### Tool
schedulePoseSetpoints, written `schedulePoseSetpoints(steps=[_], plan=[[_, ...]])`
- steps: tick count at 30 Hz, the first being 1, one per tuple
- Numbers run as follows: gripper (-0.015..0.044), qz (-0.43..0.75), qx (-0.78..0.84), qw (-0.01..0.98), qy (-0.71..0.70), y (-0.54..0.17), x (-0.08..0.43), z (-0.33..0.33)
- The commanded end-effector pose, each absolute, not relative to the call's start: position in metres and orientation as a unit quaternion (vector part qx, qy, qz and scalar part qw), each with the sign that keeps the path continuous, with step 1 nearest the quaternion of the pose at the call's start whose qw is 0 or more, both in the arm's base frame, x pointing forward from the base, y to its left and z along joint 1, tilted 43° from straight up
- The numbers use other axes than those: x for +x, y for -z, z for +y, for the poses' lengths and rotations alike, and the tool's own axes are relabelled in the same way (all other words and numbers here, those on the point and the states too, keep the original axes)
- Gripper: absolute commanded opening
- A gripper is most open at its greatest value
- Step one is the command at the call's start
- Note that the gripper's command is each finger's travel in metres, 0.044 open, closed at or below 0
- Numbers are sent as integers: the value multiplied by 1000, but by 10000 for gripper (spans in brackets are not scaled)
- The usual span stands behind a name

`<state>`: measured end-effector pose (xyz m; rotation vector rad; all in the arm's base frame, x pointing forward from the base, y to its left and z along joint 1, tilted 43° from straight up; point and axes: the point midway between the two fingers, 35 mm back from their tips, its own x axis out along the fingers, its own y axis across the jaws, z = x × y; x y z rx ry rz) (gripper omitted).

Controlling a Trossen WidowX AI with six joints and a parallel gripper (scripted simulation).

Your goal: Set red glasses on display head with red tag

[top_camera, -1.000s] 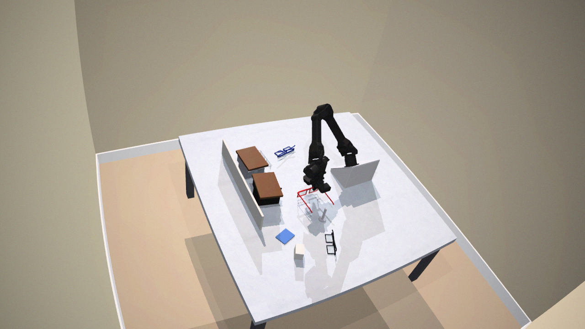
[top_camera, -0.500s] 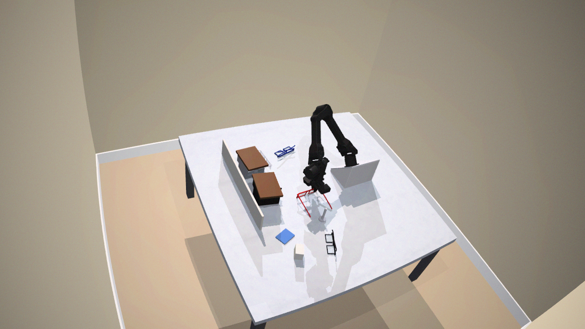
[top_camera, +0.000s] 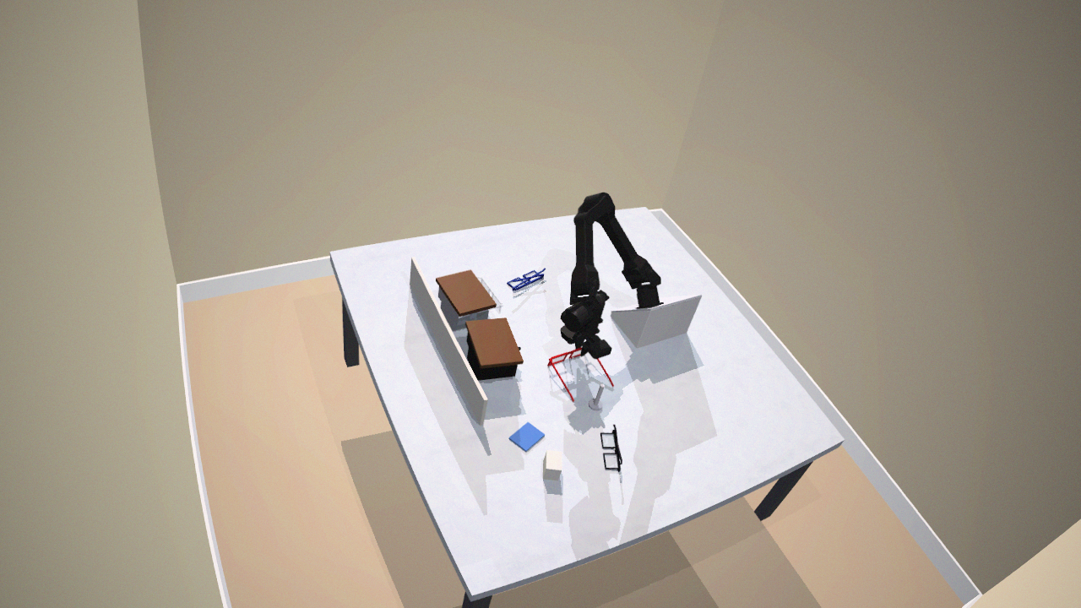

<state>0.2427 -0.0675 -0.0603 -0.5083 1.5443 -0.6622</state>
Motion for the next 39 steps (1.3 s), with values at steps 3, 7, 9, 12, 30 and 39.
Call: schedulePoseSetpoints(steps=[3, 7, 9, 12, 30, 39], plan=[[107, 677, -222, 639, 290, 60, 243, -63], [107, 677, -222, 639, 290, 61, 243, -61], [107, 677, -223, 639, 290, 61, 243, -59], [107, 677, -223, 639, 290, 61, 243, -57], [160, 676, -225, 640, 288, 24, 247, -34], [200, 676, -224, 640, 289, 24, 247, -32]])
